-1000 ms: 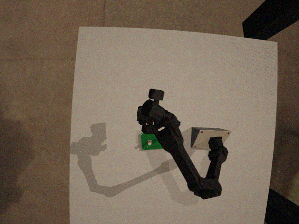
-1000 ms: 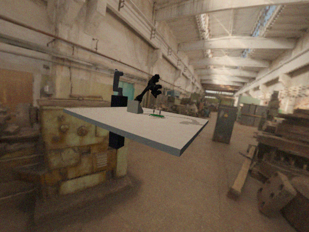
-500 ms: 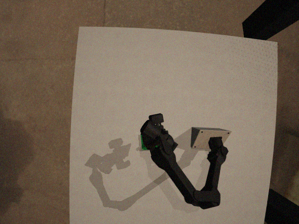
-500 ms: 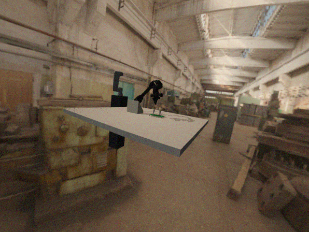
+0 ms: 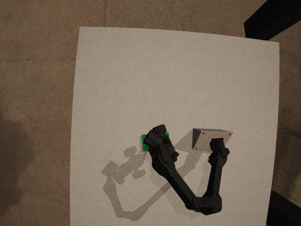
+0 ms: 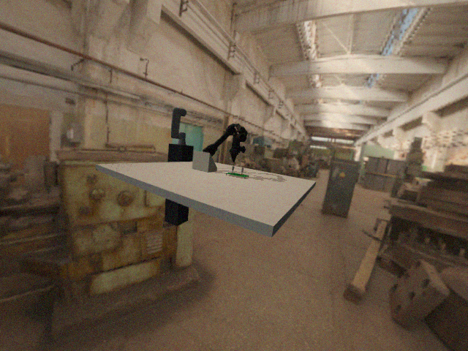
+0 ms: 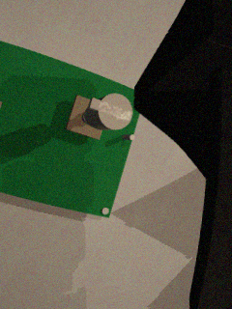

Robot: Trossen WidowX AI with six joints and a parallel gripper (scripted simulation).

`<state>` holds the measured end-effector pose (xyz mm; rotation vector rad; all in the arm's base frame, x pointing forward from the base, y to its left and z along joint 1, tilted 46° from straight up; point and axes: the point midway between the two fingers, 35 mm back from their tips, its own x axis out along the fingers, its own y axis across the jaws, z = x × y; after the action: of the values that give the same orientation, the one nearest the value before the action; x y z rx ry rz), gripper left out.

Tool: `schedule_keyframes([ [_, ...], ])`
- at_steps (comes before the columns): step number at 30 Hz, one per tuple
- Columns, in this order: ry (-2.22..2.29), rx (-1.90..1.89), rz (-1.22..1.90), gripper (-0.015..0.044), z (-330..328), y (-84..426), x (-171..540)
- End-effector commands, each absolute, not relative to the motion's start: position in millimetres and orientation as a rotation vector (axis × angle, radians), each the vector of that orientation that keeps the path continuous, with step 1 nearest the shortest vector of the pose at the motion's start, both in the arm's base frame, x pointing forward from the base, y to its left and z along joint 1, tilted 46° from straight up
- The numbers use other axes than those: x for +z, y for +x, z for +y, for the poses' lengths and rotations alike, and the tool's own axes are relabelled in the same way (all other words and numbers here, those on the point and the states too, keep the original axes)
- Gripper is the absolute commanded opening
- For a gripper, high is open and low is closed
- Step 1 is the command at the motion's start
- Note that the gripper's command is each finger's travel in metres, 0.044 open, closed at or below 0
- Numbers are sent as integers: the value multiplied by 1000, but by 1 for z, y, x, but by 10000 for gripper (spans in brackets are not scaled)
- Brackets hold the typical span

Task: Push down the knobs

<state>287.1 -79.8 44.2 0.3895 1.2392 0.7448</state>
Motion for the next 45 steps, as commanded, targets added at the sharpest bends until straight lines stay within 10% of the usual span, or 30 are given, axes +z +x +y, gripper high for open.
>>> schedule_keyframes([
  [1, 398, 748, 1239, 0, -74, 287, 41],
  [45, 398, 749, 1238, 0, -57, 290, 24],
])
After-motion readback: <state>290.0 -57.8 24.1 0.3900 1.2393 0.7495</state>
